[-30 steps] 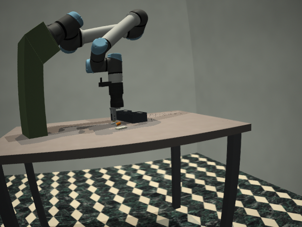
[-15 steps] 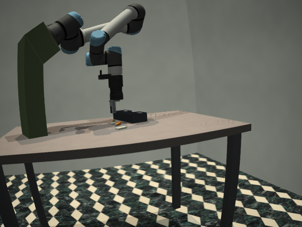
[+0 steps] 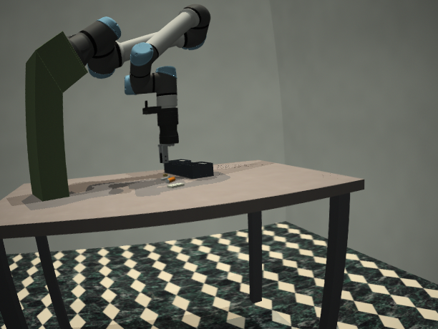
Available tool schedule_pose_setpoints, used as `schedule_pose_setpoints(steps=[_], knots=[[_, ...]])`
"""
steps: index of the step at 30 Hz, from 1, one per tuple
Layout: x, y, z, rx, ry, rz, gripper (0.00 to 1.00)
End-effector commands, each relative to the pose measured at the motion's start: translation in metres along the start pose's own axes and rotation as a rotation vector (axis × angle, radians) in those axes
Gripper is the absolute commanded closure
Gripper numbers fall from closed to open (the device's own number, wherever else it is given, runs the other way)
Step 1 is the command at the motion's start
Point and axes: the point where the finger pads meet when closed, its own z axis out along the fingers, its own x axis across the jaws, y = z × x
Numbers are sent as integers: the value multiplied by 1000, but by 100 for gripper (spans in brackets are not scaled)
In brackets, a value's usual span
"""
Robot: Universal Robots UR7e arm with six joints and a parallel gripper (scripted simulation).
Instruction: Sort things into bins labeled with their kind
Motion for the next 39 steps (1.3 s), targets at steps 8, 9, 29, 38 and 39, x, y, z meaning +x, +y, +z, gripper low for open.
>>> schedule_pose_setpoints(steps=[8, 9, 29, 38, 39], knots=[[0, 0, 0, -1, 0, 0, 38], [0, 0, 0, -1, 0, 0, 38], [0, 0, -13, -1, 0, 0, 38], [0, 0, -13, -1, 0, 0, 38], [0, 0, -13, -1, 0, 0, 38]])
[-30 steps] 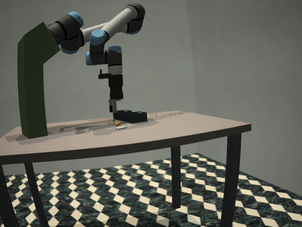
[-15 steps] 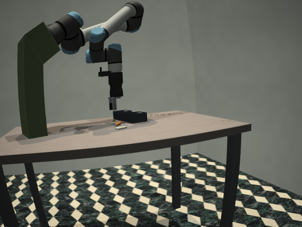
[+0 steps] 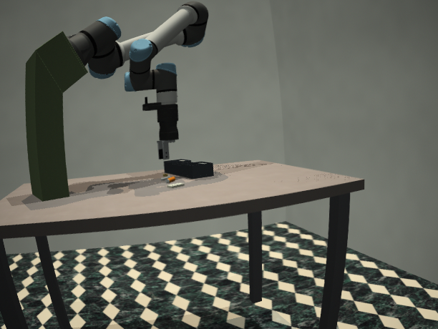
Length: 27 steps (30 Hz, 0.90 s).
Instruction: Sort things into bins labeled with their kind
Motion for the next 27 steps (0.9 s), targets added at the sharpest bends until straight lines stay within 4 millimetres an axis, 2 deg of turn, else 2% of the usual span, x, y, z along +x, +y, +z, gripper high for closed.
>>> schedule_pose_setpoints(steps=[1, 14, 27], knots=[[0, 0, 0, -1, 0, 0, 38], [0, 0, 0, -1, 0, 0, 38], [0, 0, 44, -1, 0, 0, 38]])
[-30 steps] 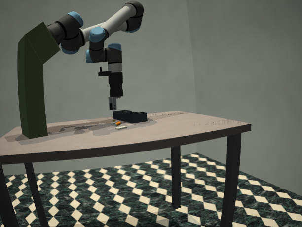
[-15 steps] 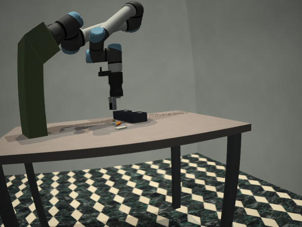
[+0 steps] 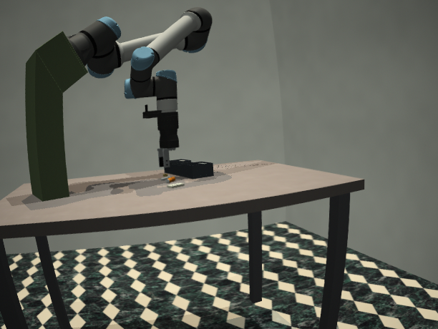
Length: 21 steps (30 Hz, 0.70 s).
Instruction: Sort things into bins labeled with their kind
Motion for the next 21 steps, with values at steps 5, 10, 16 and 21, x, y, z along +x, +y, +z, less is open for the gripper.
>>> schedule_pose_setpoints(steps=[5, 10, 16, 21], knots=[[0, 1, 33, -2, -1, 0, 38], [0, 1, 33, -2, -1, 0, 38], [0, 1, 37, -2, -1, 0, 38], [0, 1, 44, -2, -1, 0, 38]])
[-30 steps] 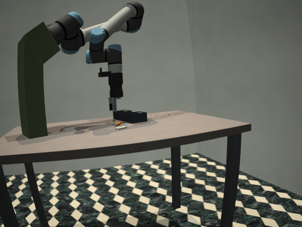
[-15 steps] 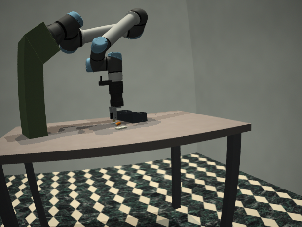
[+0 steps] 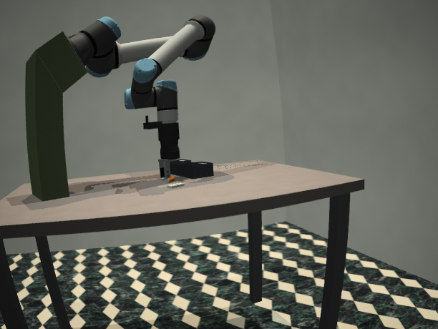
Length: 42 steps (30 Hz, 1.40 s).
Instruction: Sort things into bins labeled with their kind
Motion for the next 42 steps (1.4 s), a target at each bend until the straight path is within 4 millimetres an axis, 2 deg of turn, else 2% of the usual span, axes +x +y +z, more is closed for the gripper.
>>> schedule_pose_setpoints(steps=[1, 16, 17, 42], knots=[[0, 0, 7, -1, 0, 0, 38], [0, 0, 7, -1, 0, 0, 38], [0, 0, 7, -1, 0, 0, 100], [0, 0, 7, -1, 0, 0, 100]])
